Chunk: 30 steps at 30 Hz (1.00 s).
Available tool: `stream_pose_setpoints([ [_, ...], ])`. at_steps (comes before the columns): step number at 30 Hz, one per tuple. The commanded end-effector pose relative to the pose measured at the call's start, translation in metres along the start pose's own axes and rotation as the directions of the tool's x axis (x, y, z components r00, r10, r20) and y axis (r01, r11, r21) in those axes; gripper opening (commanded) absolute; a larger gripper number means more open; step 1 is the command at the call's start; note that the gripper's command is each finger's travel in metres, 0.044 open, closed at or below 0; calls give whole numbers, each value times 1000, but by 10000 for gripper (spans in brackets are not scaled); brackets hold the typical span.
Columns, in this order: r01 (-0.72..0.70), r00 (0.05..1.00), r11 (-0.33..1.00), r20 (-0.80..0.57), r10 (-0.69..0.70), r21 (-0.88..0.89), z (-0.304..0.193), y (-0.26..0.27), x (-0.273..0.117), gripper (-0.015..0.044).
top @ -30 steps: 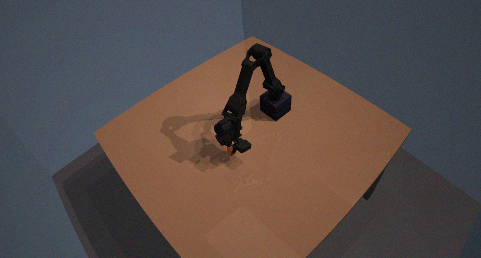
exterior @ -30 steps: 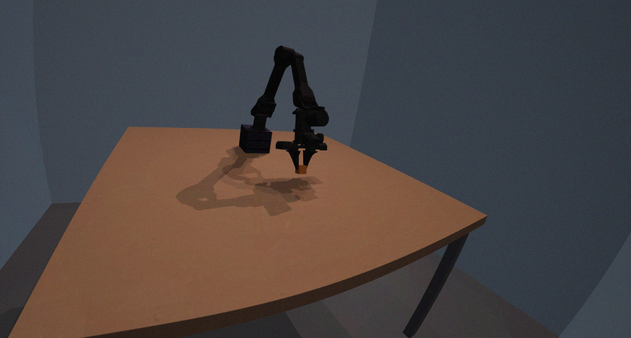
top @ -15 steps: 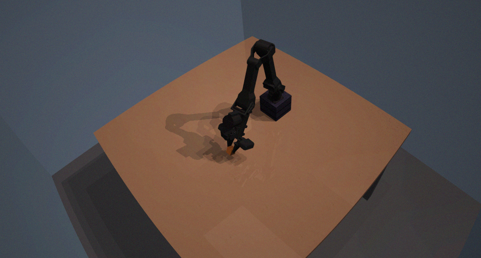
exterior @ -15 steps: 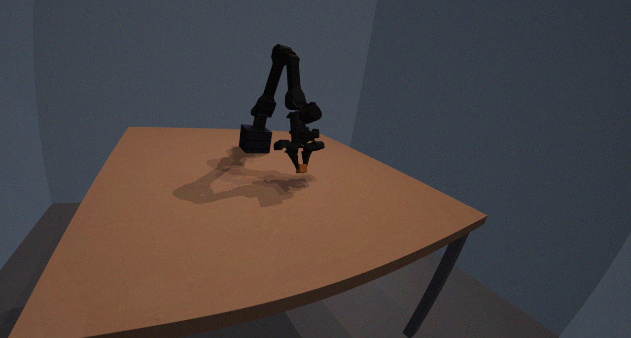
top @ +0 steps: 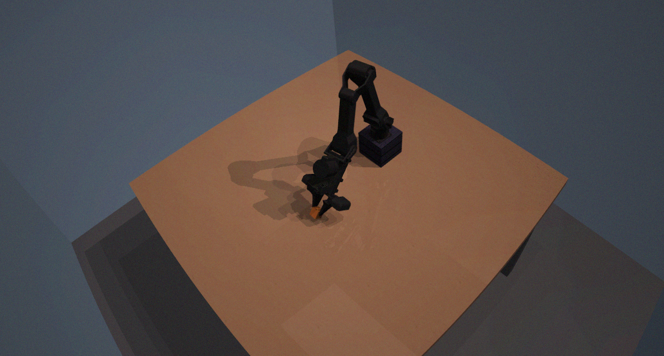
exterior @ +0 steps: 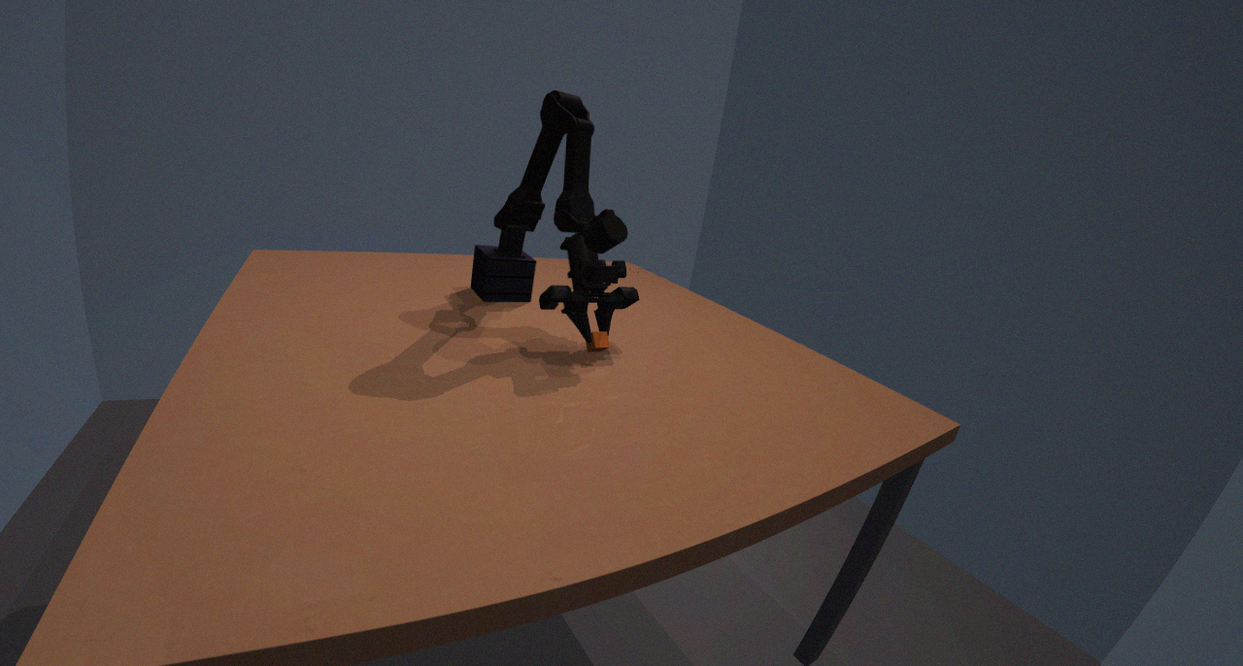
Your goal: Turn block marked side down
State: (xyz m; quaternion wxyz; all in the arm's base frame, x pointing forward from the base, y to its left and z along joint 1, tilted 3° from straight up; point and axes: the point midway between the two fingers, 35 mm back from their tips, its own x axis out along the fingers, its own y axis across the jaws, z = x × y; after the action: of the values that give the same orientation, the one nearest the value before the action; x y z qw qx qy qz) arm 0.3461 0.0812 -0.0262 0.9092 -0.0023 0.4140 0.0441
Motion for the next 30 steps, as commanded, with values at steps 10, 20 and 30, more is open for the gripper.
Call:
stream_pose_setpoints([
  [10,6,988,1000,156,-4,-7,-12,0,14,0],
  [20,6,960,1000,281,-5,-4,-18,-1,11,0],
  [30,4,924,1000,383,-5,3,-22,-3,0,0],
])
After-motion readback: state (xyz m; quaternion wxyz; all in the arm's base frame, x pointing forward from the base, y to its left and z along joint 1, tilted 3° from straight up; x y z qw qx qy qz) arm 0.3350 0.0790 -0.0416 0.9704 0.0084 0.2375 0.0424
